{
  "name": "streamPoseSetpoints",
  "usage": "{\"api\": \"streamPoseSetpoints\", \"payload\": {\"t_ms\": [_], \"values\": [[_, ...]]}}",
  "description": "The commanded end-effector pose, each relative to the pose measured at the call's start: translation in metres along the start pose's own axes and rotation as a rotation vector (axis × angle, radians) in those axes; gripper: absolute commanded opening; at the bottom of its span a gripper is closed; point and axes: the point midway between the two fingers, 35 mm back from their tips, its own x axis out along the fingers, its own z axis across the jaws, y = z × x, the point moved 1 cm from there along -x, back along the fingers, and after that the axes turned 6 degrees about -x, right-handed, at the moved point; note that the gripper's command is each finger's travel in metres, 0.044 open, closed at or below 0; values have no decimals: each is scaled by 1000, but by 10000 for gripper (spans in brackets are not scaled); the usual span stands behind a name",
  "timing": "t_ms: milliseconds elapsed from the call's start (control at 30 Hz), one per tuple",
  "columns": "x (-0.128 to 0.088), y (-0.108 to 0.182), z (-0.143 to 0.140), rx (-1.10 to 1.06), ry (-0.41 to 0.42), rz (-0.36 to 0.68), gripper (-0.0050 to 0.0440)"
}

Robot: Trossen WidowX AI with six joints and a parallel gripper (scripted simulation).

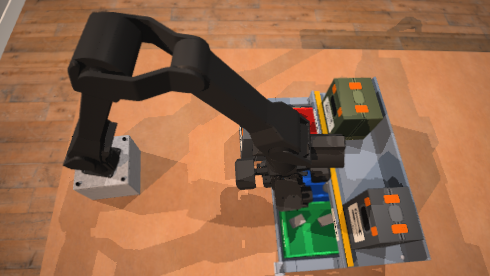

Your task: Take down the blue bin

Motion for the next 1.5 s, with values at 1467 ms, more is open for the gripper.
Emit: {"api": "streamPoseSetpoints", "payload": {"t_ms": [1467], "values": [[-21, -2, 7, -1, -31, -2, 0]]}}
